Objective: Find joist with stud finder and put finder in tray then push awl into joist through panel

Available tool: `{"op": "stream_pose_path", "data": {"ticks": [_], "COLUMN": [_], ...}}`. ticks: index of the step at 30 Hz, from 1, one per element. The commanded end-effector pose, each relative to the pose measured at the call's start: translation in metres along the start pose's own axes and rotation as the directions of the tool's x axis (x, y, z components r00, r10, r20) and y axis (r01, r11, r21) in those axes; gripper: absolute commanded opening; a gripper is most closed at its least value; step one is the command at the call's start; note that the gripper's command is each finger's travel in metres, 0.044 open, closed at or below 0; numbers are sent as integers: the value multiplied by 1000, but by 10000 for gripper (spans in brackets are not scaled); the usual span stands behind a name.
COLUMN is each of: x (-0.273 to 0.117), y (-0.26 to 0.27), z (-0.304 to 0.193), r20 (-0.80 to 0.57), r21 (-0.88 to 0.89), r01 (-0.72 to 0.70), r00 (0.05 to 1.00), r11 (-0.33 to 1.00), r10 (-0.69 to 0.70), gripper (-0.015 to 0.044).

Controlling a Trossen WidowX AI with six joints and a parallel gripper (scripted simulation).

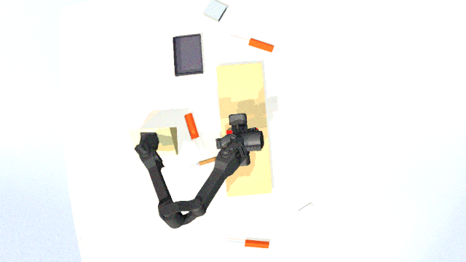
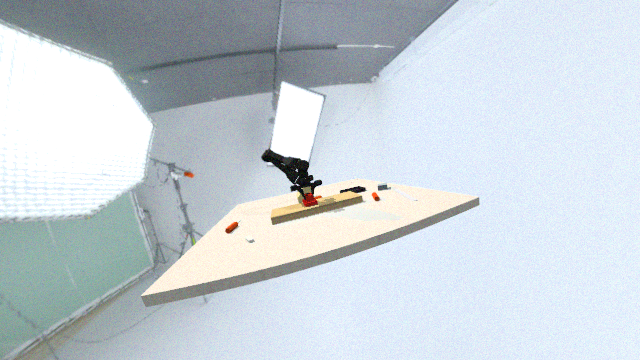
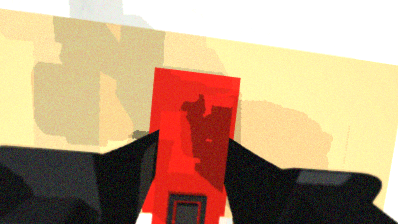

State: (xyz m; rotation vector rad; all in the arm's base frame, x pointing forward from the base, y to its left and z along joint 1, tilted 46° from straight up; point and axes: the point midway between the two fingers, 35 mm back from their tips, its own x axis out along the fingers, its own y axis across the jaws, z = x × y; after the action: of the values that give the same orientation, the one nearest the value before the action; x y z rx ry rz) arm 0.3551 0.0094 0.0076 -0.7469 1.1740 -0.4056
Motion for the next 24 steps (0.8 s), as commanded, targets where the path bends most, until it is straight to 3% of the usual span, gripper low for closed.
{"op": "stream_pose_path", "data": {"ticks": [1,24], "x": [1,1], "y": [8,47], "z": [0,0], "r20": [-1,0], "r21": [1,2], "r01": [2,0], "r00": [1000,1000], "r11": [1000,1000], "r10": [-2,0], "gripper": [0,0]}}
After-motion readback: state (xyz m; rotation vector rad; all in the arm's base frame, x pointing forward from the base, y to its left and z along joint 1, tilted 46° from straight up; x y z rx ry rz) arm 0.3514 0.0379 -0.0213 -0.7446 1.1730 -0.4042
